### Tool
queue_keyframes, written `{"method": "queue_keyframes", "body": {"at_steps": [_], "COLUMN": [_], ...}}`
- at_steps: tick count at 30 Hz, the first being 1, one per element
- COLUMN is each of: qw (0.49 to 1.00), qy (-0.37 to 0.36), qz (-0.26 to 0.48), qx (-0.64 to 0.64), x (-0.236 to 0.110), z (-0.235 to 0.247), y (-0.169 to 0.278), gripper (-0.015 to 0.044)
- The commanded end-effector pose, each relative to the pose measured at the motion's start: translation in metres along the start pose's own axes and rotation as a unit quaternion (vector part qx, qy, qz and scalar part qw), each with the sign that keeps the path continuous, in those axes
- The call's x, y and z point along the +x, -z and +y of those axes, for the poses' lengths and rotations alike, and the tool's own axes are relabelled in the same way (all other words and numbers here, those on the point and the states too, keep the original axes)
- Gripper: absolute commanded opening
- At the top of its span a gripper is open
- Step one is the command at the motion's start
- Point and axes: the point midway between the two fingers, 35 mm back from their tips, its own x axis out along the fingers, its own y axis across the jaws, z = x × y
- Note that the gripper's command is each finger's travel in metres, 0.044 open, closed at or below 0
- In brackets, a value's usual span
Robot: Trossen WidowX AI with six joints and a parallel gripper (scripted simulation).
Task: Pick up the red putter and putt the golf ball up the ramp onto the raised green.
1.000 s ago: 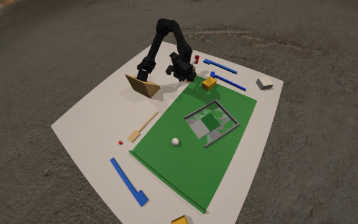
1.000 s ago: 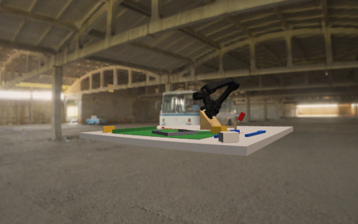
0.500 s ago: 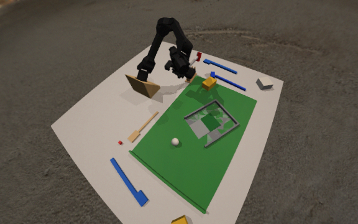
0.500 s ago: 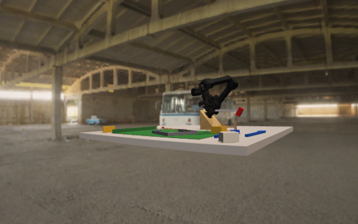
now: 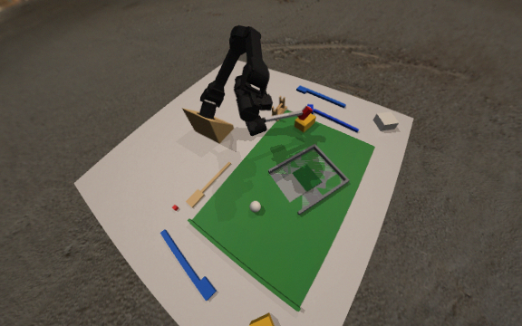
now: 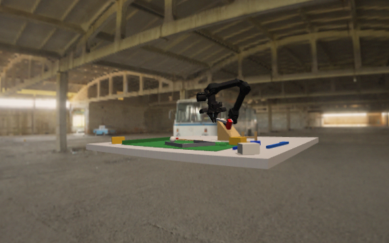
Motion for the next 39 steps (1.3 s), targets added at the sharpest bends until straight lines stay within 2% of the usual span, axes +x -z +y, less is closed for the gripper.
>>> {"method": "queue_keyframes", "body": {"at_steps": [1, 13, 26, 33, 39], "qw": [0.996, 0.93, 0.779, 0.769, 0.77], "qy": [0.014, 0.043, 0.066, 0.067, 0.066], "qz": [0.007, 0.022, 0.024, 0.024, 0.023], "qx": [0.09, 0.363, 0.623, 0.635, 0.635], "x": [-0.009, -0.028, -0.036, -0.035, -0.015], "z": [-0.017, -0.054, -0.07, -0.071, -0.073], "y": [0.022, 0.102, 0.196, 0.201, 0.203], "gripper": [0.0, 0.0, 0.0, 0.0, 0.0]}}
